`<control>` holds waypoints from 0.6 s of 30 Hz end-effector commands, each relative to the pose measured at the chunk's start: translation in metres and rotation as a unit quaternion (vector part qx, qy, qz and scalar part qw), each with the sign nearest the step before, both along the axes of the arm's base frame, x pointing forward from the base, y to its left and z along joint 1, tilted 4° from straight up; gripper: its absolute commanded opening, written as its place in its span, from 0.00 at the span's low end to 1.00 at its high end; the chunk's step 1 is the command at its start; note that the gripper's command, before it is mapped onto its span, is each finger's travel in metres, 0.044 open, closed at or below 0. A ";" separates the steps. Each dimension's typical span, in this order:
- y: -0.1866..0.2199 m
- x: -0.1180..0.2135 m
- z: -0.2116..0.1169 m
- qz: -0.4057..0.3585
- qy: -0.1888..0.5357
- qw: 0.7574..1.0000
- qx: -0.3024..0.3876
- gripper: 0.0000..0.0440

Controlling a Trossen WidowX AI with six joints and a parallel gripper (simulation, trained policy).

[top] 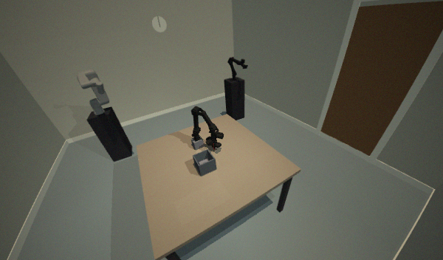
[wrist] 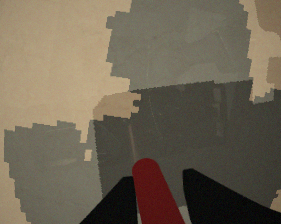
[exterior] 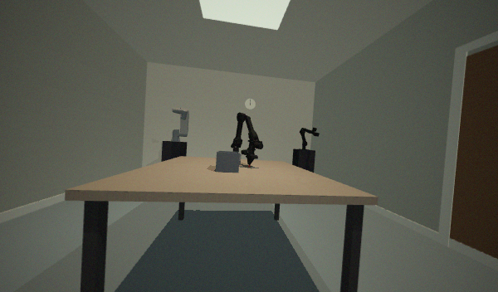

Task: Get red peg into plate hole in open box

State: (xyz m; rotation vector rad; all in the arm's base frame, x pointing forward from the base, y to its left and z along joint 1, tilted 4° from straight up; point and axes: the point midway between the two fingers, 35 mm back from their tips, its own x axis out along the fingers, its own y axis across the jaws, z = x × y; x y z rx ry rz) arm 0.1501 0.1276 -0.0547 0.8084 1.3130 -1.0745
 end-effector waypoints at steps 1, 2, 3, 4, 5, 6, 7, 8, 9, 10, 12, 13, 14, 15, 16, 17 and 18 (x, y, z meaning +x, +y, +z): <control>0.004 0.001 -0.003 0.011 0.002 1.000 0.005 0.11; 0.005 0.001 -0.004 0.015 0.002 1.000 0.006 0.07; 0.007 0.003 -0.003 0.015 -0.001 1.000 0.009 0.04; 0.009 0.004 -0.002 0.015 -0.003 1.000 0.012 0.04; 0.010 0.005 0.000 0.014 -0.005 1.000 0.015 0.04; 0.011 0.006 0.001 0.014 -0.007 1.000 0.017 0.03; 0.012 0.007 0.002 0.013 -0.008 1.000 0.019 0.03; 0.014 0.008 0.003 0.012 -0.010 1.000 0.021 0.02; 0.015 0.009 0.005 0.011 -0.011 1.000 0.023 0.02; 0.016 0.010 0.006 0.010 -0.013 1.000 0.025 0.01; 0.019 0.012 0.009 0.009 -0.017 0.999 0.030 0.00; 0.020 0.013 0.011 0.008 -0.019 0.999 0.033 0.00; 0.021 0.014 0.013 0.007 -0.021 0.999 0.035 0.00; 0.022 0.015 0.014 0.006 -0.023 0.999 0.038 0.00; 0.024 0.017 0.016 0.006 -0.025 0.999 0.040 0.00; 0.025 0.018 0.018 0.005 -0.028 0.999 0.043 0.00; 0.026 0.019 0.020 0.005 -0.030 0.998 0.046 0.00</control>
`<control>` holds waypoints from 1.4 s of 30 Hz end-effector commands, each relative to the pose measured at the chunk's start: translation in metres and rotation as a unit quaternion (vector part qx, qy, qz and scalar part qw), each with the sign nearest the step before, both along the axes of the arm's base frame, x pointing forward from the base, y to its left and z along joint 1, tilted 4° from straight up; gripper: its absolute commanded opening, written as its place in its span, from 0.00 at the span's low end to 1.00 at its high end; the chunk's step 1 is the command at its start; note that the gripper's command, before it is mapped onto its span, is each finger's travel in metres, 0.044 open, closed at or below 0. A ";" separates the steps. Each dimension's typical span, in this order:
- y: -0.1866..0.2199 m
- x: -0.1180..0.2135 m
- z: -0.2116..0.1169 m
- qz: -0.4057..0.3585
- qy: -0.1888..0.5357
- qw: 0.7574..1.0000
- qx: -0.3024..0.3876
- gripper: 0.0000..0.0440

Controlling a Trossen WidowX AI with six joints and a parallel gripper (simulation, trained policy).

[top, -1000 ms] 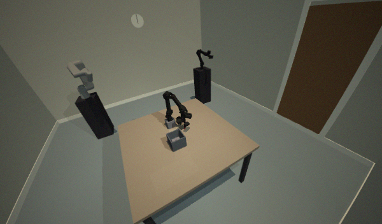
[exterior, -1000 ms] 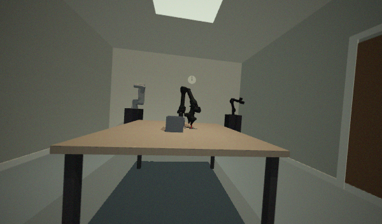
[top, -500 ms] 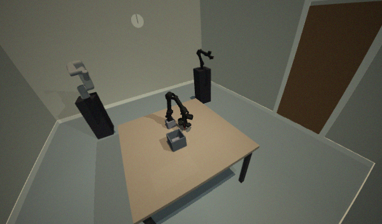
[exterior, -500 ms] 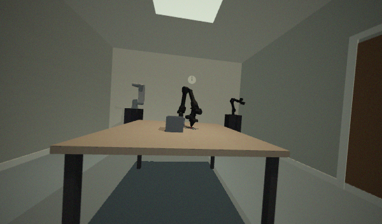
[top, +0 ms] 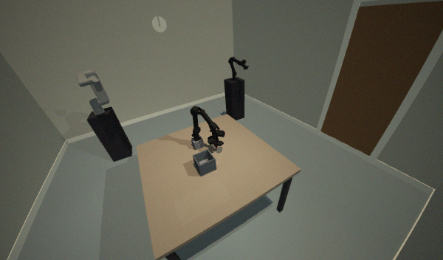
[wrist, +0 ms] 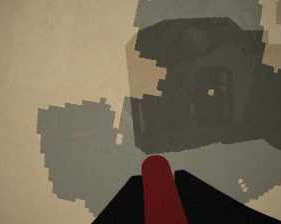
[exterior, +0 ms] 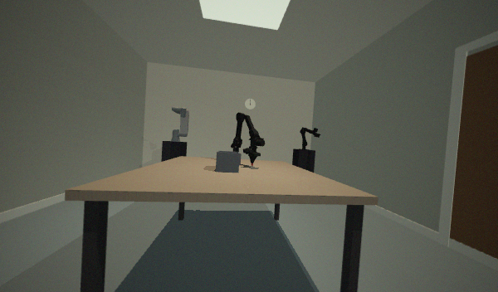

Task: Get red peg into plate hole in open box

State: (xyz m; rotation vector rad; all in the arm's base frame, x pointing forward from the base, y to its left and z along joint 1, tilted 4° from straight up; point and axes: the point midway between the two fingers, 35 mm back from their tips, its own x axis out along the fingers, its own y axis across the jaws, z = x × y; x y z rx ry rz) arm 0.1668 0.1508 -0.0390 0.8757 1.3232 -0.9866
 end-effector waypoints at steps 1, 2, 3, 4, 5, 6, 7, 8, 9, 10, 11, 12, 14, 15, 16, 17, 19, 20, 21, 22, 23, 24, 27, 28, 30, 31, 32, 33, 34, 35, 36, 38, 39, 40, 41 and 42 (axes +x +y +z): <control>0.004 0.004 0.006 -0.005 -0.007 1.000 0.009 0.00; 0.006 0.006 0.008 -0.005 -0.010 1.000 0.012 0.00; 0.007 0.007 0.010 -0.006 -0.012 1.000 0.015 0.00; 0.008 0.009 0.012 -0.006 -0.015 1.000 0.018 0.00; 0.010 0.010 0.015 -0.007 -0.018 1.000 0.021 0.00; 0.011 0.012 0.017 -0.007 -0.021 0.999 0.024 0.00; 0.012 0.014 0.020 -0.007 -0.025 0.999 0.027 0.00; 0.013 0.016 0.022 -0.007 -0.028 0.999 0.030 0.00; 0.015 0.018 0.025 -0.007 -0.031 0.999 0.033 0.00; 0.016 0.020 0.028 -0.007 -0.035 0.999 0.037 0.00; 0.018 0.022 0.031 -0.007 -0.039 0.998 0.040 0.00; 0.019 0.024 0.034 -0.006 -0.042 0.998 0.043 0.00; 0.021 0.029 0.040 -0.005 -0.050 0.997 0.050 0.00; 0.023 0.031 0.044 -0.004 -0.055 0.997 0.053 0.00; 0.024 0.034 0.047 -0.004 -0.059 0.997 0.056 0.00; 0.025 0.036 0.051 -0.003 -0.063 0.996 0.059 0.00; 0.027 0.042 0.058 -0.001 -0.072 0.995 0.065 0.00; 0.027 0.044 0.062 0.000 -0.077 0.995 0.067 0.00; 0.028 0.047 0.066 0.001 -0.082 0.994 0.070 0.00; 0.029 0.050 0.070 0.002 -0.086 0.994 0.072 0.00; 0.029 0.053 0.074 0.004 -0.091 0.993 0.073 0.00; 0.029 0.056 0.078 0.005 -0.096 0.993 0.075 0.00; 0.029 0.065 0.089 0.008 -0.111 0.991 0.078 0.00; 0.028 0.068 0.092 0.009 -0.116 0.990 0.079 0.00; 0.025 0.075 0.100 0.009 -0.125 0.989 0.079 0.00; 0.024 0.078 0.103 0.009 -0.129 0.988 0.079 0.00; 0.022 0.081 0.107 0.010 -0.133 0.988 0.078 0.00; 0.021 0.084 0.110 0.010 -0.136 0.988 0.078 0.00; 0.019 0.087 0.114 0.010 -0.138 0.987 0.077 0.00; 0.017 0.089 0.117 0.011 -0.141 0.987 0.076 0.00; 0.015 0.092 0.120 0.011 -0.143 0.987 0.075 0.00; 0.010 0.097 0.127 0.011 -0.148 0.986 0.071 0.00; 0.008 0.100 0.130 0.011 -0.150 0.986 0.069 0.00; 0.005 0.102 0.133 0.011 -0.152 0.986 0.067 0.00; 0.002 0.105 0.135 0.011 -0.154 0.986 0.065 0.00; -0.001 0.107 0.138 0.010 -0.156 0.986 0.063 0.00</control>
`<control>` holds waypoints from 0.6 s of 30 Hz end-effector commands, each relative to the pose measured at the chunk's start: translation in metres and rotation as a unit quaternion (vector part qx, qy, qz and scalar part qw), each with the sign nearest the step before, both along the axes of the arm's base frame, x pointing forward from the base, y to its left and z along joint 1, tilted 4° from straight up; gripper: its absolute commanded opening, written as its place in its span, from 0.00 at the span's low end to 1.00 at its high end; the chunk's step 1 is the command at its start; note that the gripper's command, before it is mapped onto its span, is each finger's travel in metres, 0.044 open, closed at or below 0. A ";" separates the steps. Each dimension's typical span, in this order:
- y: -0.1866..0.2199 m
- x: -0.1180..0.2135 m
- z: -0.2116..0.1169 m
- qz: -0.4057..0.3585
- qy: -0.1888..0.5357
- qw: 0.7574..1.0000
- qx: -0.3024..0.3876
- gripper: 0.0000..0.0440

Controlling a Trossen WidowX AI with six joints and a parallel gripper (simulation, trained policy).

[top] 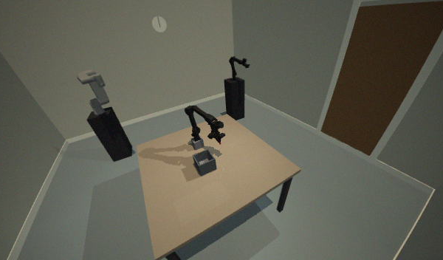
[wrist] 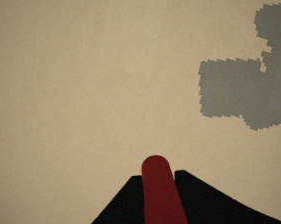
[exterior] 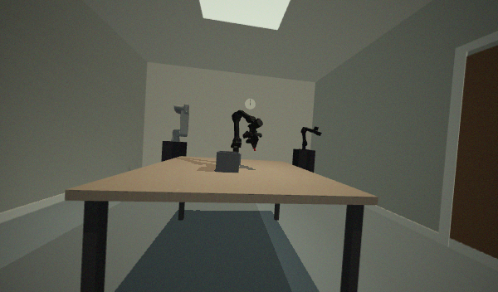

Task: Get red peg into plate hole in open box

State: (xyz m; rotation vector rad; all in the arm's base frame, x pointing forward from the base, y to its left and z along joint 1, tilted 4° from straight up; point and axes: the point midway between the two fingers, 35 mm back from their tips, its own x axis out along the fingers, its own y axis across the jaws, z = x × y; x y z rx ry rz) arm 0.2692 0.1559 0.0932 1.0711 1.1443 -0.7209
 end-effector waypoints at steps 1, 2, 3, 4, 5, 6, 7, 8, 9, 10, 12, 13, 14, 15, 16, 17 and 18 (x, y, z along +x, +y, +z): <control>-0.009 0.007 0.008 -0.001 -0.007 1.000 -0.008 0.00; -0.012 0.010 0.010 -0.002 -0.009 1.000 -0.010 0.00; -0.016 0.012 0.012 -0.004 -0.010 1.000 -0.013 0.00; -0.019 0.014 0.013 -0.006 -0.012 1.000 -0.015 0.00; -0.022 0.016 0.015 -0.007 -0.013 1.000 -0.017 0.00; -0.026 0.019 0.016 -0.009 -0.014 1.000 -0.020 0.00; -0.029 0.020 0.018 -0.011 -0.014 1.000 -0.022 0.00; -0.033 0.022 0.019 -0.013 -0.015 1.000 -0.025 0.00; -0.037 0.024 0.020 -0.014 -0.015 0.999 -0.027 0.00; -0.040 0.026 0.021 -0.016 -0.015 0.999 -0.030 0.00; -0.048 0.029 0.023 -0.020 -0.015 0.999 -0.035 0.00; -0.051 0.030 0.023 -0.022 -0.014 0.999 -0.037 0.00; -0.055 0.032 0.024 -0.024 -0.014 0.999 -0.039 0.00; -0.059 0.033 0.025 -0.026 -0.013 0.999 -0.042 0.00; -0.062 0.034 0.025 -0.028 -0.012 0.999 -0.044 0.00; -0.066 0.035 0.025 -0.029 -0.010 0.998 -0.046 0.00; -0.070 0.037 0.026 -0.031 -0.009 0.998 -0.048 0.00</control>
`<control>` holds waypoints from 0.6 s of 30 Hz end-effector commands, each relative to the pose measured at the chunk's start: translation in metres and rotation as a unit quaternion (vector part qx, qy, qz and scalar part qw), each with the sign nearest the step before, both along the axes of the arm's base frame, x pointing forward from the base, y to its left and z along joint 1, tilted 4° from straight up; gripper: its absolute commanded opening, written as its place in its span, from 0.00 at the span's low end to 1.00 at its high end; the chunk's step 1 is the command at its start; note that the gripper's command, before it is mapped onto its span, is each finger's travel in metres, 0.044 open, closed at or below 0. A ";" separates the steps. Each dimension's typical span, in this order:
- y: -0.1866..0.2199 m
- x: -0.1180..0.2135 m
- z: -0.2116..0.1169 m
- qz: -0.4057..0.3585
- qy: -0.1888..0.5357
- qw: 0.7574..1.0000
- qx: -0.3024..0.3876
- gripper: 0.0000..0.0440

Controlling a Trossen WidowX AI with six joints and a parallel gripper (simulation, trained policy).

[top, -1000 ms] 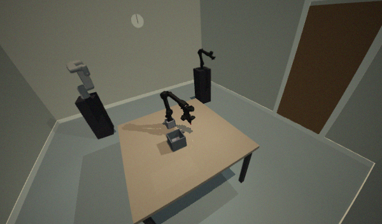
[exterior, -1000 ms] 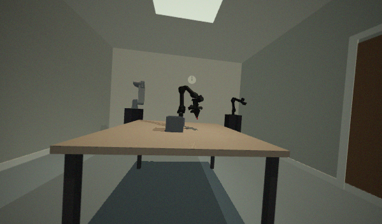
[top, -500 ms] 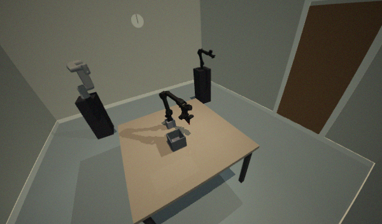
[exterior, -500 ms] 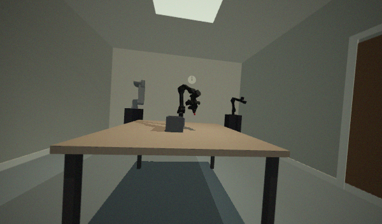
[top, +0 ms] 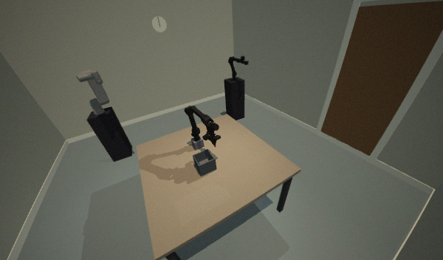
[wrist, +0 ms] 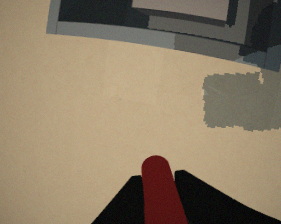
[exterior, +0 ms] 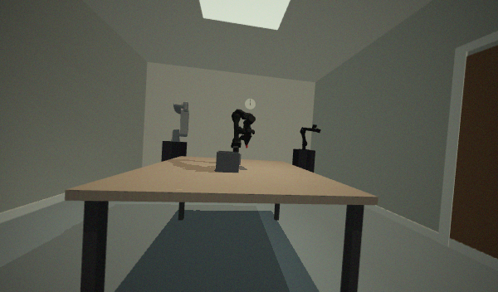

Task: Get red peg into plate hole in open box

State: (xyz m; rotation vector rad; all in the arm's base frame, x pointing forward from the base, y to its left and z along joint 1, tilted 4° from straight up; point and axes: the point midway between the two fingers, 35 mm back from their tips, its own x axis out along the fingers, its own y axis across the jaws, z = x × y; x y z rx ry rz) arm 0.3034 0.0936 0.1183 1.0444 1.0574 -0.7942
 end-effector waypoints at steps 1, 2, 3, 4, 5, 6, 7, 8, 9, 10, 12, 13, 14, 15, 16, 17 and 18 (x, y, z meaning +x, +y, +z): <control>-0.011 0.003 0.001 -0.003 0.004 1.000 -0.008 0.00; -0.014 0.004 0.001 -0.005 0.006 1.000 -0.010 0.00; -0.018 0.005 0.001 -0.007 0.008 1.000 -0.012 0.00; -0.022 0.006 0.001 -0.008 0.009 1.000 -0.014 0.00; -0.025 0.007 0.001 -0.010 0.011 1.000 -0.016 0.00; -0.028 0.008 0.001 -0.011 0.014 1.000 -0.018 0.00; -0.032 0.008 0.000 -0.013 0.016 1.000 -0.019 0.00; -0.035 0.009 0.000 -0.014 0.018 1.000 -0.021 0.00; -0.038 0.010 0.000 -0.015 0.020 0.999 -0.022 0.00; -0.041 0.011 0.000 -0.016 0.022 0.999 -0.023 0.00; -0.047 0.012 -0.001 -0.018 0.027 0.999 -0.025 0.00; -0.050 0.013 -0.002 -0.019 0.030 0.999 -0.026 0.00; -0.053 0.014 -0.002 -0.020 0.032 0.999 -0.027 0.00; -0.056 0.014 -0.003 -0.021 0.034 0.999 -0.027 0.00; -0.059 0.015 -0.003 -0.022 0.037 0.999 -0.028 0.00; -0.061 0.016 -0.004 -0.022 0.039 0.999 -0.029 0.00; -0.064 0.016 -0.005 -0.023 0.042 0.998 -0.029 0.00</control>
